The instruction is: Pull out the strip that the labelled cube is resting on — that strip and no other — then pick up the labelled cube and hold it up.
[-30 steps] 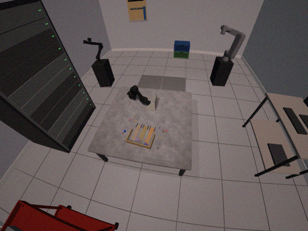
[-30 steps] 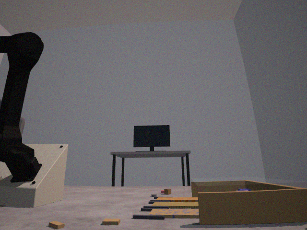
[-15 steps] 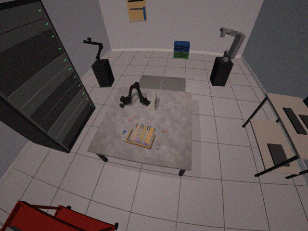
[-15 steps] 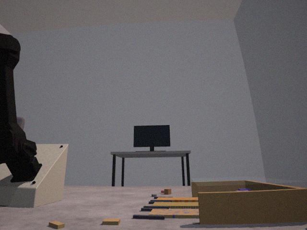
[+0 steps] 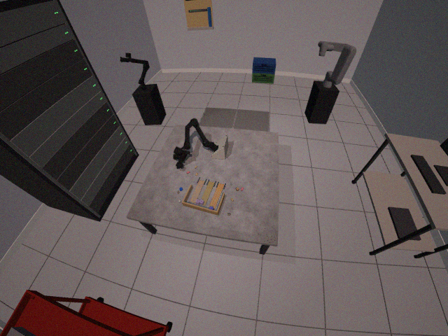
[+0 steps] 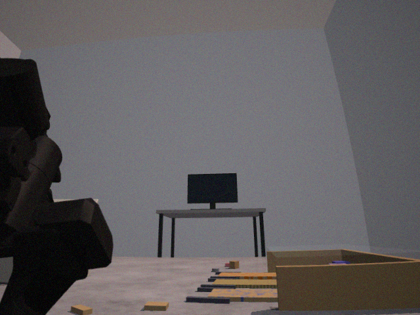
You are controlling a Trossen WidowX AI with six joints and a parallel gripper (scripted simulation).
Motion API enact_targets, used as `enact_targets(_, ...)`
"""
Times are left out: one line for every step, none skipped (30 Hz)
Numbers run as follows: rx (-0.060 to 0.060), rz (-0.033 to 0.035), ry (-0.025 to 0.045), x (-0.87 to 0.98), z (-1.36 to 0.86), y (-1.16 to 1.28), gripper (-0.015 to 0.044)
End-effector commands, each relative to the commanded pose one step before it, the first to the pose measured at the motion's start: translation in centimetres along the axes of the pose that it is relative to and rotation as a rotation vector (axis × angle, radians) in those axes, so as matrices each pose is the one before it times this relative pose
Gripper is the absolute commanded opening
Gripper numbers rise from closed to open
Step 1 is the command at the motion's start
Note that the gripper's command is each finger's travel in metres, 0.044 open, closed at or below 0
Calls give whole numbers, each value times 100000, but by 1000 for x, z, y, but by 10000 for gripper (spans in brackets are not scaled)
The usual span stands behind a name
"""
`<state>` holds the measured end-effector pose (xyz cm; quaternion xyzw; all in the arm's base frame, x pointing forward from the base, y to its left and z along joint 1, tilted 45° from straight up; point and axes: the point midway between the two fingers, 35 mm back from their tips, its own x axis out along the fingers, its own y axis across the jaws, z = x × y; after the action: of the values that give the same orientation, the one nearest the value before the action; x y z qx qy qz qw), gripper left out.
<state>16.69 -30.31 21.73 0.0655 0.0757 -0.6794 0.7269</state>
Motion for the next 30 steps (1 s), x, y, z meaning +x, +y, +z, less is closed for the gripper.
enact_targets(-12705,12219,3532,-2175,-2082,4842,400)
enact_targets(-3823,3609,848,-581,-525,1493,400)
enact_targets(-3896,3593,712,-595,-491,1497,400)
enact_targets(-3967,3573,574,-608,-458,1500,400)
enact_targets(-4036,3547,436,-622,-424,1501,400)
enact_targets(-4103,3517,299,-635,-390,1502,400)
enact_targets(-4164,3480,161,-648,-356,1500,400)
enact_targets(-4230,3443,23,-662,-322,1498,400)
enact_targets(-4290,3400,-114,-675,-288,1495,400)
enact_targets(-4348,3351,-250,-688,-254,1490,400)
enact_targets(-4403,3298,-385,-700,-220,1484,400)
enact_targets(-4456,3240,-520,-713,-186,1477,400)
enact_targets(-4507,3178,-653,-725,-152,1469,400)
enact_targets(-4556,3111,-785,-738,-119,1460,400)
enact_targets(-4602,3040,-915,-750,-86,1449,400)
enact_targets(-4646,2965,-1043,-762,-53,1437,400)
enact_targets(-4684,2883,-1169,-773,-20,1423,400)
enact_targets(-4728,2802,-1294,-785,12,1410,400)
enact_targets(-4765,2714,-1416,-796,44,1395,400)
enact_targets(-4800,2622,-1536,-807,75,1379,400)
enact_targets(-4832,2526,-1653,-818,106,1361,400)
enact_targets(-4863,2426,-1767,-829,136,1343,400)
enact_targets(-4886,2321,-1876,-838,165,1323,400)
enact_targets(-3998,1811,-1608,-688,162,1063,400)
enact_targets(-2407,1052,-998,-413,113,631,400)
enact_targets(-803,345,-338,-137,41,209,400)
enact_targets(0,0,0,0,0,0,400)
enact_targets(0,0,0,0,0,0,400)
enact_targets(0,0,0,0,0,0,400)
enact_targets(0,0,0,0,0,0,400)
